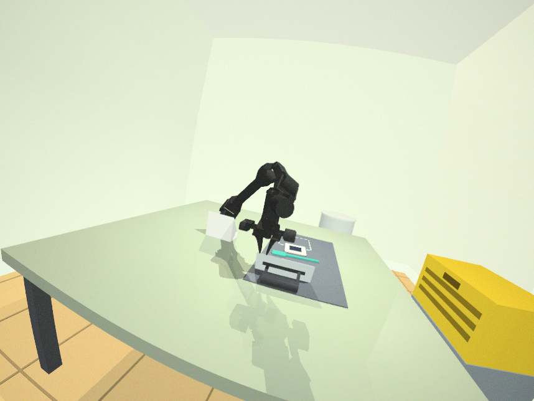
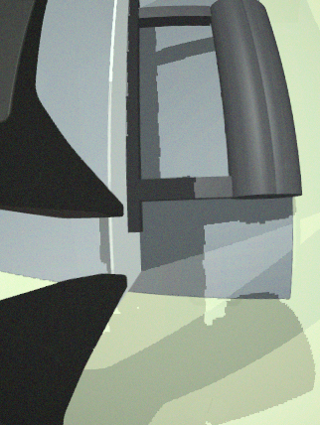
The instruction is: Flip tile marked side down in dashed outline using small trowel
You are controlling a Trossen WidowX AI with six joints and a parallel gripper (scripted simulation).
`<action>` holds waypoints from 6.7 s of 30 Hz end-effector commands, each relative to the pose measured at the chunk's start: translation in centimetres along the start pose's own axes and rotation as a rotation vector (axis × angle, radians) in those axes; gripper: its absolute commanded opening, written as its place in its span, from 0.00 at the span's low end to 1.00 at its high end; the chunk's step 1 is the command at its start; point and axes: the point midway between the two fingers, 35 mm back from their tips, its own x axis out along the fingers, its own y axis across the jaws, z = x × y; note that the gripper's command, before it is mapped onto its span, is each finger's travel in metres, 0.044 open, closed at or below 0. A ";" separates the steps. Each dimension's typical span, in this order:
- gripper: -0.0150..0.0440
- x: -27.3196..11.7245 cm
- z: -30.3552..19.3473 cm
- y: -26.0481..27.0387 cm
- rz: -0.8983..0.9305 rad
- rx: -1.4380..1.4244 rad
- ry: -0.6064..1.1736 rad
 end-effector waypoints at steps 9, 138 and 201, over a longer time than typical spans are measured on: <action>0.42 0.2 -0.2 0.2 -0.001 0.003 0.007; 0.42 0.4 3.9 -0.4 -0.035 -1.550 0.008; 0.42 1.2 -3.2 -0.8 0.006 -1.566 0.009</action>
